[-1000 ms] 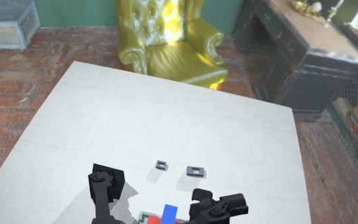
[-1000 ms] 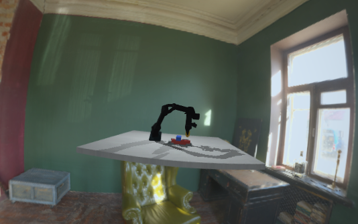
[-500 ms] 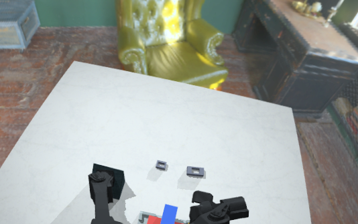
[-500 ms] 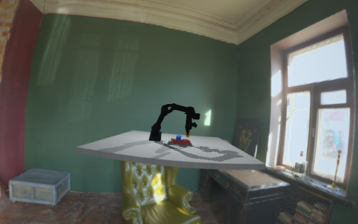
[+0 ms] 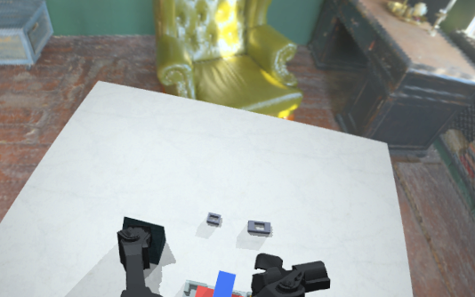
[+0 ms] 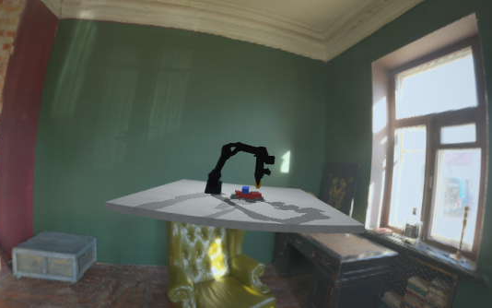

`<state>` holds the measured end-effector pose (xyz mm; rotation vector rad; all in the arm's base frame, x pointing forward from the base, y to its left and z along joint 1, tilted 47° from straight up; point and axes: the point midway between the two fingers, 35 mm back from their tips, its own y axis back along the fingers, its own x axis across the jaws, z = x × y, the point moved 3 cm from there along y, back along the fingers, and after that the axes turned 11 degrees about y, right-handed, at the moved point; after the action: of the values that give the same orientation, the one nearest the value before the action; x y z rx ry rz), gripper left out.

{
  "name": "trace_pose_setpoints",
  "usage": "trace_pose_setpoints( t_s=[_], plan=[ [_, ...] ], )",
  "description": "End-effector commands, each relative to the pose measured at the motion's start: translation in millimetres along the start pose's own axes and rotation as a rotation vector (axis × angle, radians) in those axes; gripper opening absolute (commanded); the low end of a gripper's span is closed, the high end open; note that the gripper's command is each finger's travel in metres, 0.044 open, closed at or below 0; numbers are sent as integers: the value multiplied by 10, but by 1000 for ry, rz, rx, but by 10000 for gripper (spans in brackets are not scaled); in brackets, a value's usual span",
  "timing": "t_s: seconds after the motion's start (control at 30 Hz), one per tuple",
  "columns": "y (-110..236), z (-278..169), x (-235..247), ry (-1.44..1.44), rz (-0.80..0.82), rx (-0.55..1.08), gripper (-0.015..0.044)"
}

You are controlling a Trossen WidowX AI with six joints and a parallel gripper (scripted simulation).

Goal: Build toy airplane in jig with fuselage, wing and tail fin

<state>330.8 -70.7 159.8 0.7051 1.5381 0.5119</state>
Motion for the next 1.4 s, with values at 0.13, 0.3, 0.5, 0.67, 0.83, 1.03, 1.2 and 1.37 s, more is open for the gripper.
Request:
trace_pose_setpoints(
  t_s=[0.13, 0.3, 0.5, 0.67, 0.83, 1.03, 1.2, 1.37],
  plan=[
    [5, 10, -22, 1, -3, -4, 65],
    [-72, 14, -22, 1, -3, -4, 65],
    [-168, 17, -23, 1, -3, -4, 65],
    [-248, 16, -23, 1, -4, -4, 65],
    [-327, 13, -25, 1, -4, -4, 65],
    [-381, 9, -26, 1, -5, -4, 65],
    [-381, 10, -27, 1, -5, -4, 65],
    [-381, 10, -27, 1, -5, -4, 65]
  ],
)
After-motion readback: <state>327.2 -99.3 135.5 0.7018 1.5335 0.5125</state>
